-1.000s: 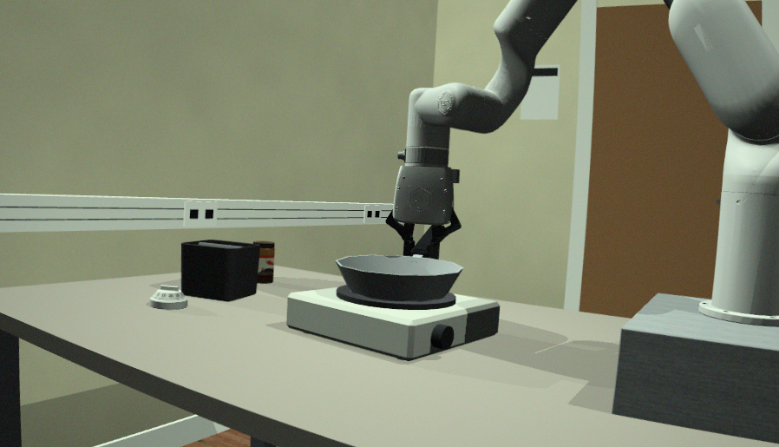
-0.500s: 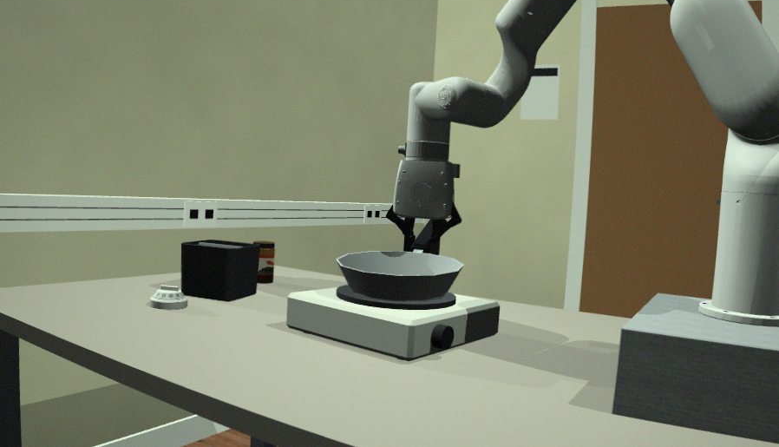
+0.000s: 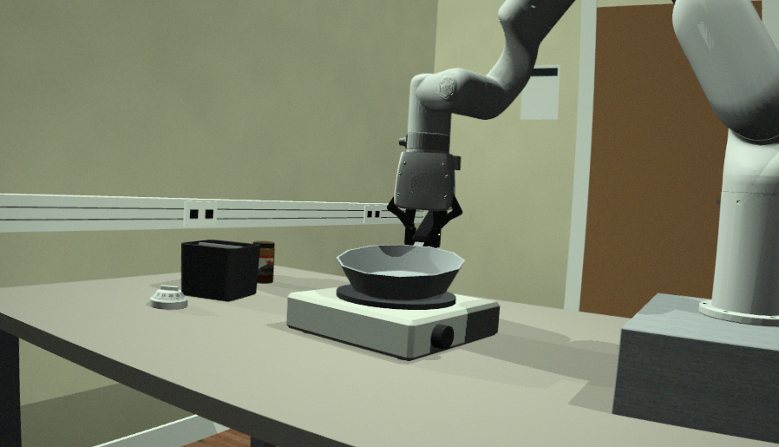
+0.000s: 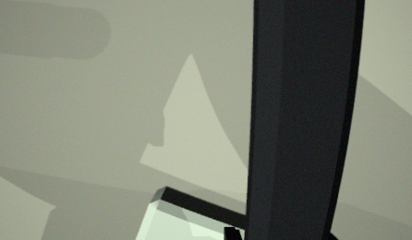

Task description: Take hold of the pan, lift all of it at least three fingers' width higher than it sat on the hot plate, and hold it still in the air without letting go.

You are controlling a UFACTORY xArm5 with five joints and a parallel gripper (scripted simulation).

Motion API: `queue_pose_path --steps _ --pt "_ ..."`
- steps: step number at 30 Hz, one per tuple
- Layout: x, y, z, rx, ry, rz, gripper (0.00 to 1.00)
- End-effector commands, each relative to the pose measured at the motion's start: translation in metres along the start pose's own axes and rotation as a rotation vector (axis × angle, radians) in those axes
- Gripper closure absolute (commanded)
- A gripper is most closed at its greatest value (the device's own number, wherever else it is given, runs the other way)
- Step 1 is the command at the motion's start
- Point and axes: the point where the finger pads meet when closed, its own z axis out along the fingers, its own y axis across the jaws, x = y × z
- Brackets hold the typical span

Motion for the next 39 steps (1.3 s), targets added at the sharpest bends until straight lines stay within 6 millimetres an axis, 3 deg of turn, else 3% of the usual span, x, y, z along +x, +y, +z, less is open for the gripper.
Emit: queue_pose_path --steps 1,39 --pt "0.001 -0.001 -0.007 0.005 0.002 0.000 1.00" --pt "0.000 0.000 -0.064 0.005 0.003 0.000 1.00"
